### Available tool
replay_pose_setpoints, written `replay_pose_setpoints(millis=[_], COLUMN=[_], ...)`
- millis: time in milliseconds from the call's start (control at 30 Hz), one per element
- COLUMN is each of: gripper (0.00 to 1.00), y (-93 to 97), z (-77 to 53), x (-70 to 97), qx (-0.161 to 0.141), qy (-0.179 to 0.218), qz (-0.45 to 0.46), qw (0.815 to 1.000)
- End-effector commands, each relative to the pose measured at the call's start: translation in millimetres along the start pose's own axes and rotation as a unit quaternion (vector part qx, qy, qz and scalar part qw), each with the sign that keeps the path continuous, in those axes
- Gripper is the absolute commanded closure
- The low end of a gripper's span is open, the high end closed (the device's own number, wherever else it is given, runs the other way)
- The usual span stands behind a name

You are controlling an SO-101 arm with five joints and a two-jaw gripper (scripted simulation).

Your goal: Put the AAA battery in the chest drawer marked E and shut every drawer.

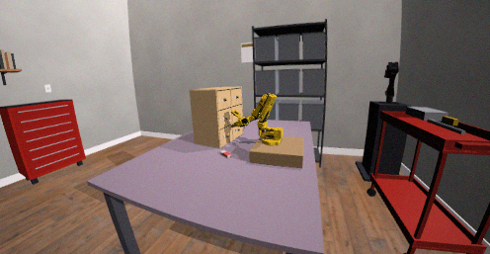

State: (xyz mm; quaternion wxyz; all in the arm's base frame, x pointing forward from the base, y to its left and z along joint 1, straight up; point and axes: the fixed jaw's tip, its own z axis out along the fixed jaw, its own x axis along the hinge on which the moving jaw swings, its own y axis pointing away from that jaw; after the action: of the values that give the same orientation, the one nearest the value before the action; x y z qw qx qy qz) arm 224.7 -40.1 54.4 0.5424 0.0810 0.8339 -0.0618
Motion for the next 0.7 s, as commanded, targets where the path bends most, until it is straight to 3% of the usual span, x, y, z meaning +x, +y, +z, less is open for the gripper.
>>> replay_pose_setpoints(millis=[0, 433, 667], gripper=[0.50, 0.50, 0.50], y=[11.0, 33.6, 34.4], z=[-5.6, -19.3, -19.9], x=[1.7, 3.2, 3.4], qx=[-0.023, -0.072, -0.073], qy=[0.025, 0.052, 0.053], qz=[-0.010, -0.036, -0.037], qw=[0.999, 0.995, 0.995])
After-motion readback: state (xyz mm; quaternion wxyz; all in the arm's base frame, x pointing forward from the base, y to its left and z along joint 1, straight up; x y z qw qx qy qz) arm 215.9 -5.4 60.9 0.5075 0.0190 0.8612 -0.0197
